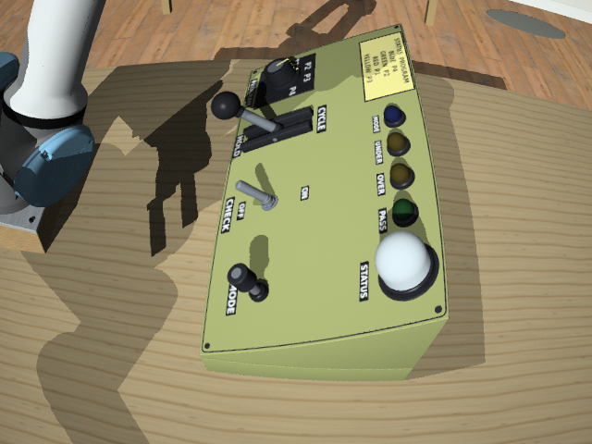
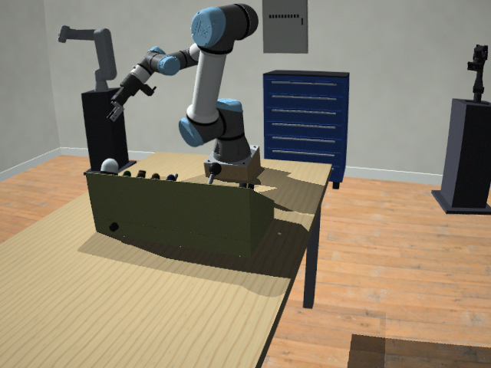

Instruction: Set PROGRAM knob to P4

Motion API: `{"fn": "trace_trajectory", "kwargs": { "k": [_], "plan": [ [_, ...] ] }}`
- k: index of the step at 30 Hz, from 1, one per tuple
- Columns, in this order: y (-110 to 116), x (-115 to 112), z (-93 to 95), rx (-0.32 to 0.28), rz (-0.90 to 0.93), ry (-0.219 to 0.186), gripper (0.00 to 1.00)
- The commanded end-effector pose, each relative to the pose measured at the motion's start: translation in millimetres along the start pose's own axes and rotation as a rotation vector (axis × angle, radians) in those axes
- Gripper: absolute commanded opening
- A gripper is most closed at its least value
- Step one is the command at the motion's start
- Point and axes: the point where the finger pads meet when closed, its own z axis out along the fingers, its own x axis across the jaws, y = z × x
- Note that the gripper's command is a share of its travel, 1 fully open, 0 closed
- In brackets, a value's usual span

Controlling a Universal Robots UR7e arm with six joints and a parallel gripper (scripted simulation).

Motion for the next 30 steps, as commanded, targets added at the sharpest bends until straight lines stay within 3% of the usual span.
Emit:
{"fn": "trace_trajectory", "kwargs": {
  "k": [1, 3, 10, 18, 20, 30],
  "plan": [
    [8, 69, -7.9, 0.061, 0.112, 0.047, 1.00],
    [8, 69, -7.9, 0.061, 0.112, 0.047, 1.00],
    [2, 164, -24.4, 0.151, 0.255, 0.093, 1.00],
    [-24, 266, -50.1, 0.257, 0.399, 0.123, 1.00],
    [-24, 266, -50.1, 0.257, 0.399, 0.123, 1.00],
    [-75, 368, -85.4, 0.376, 0.542, 0.130, 1.00]
  ]
}}
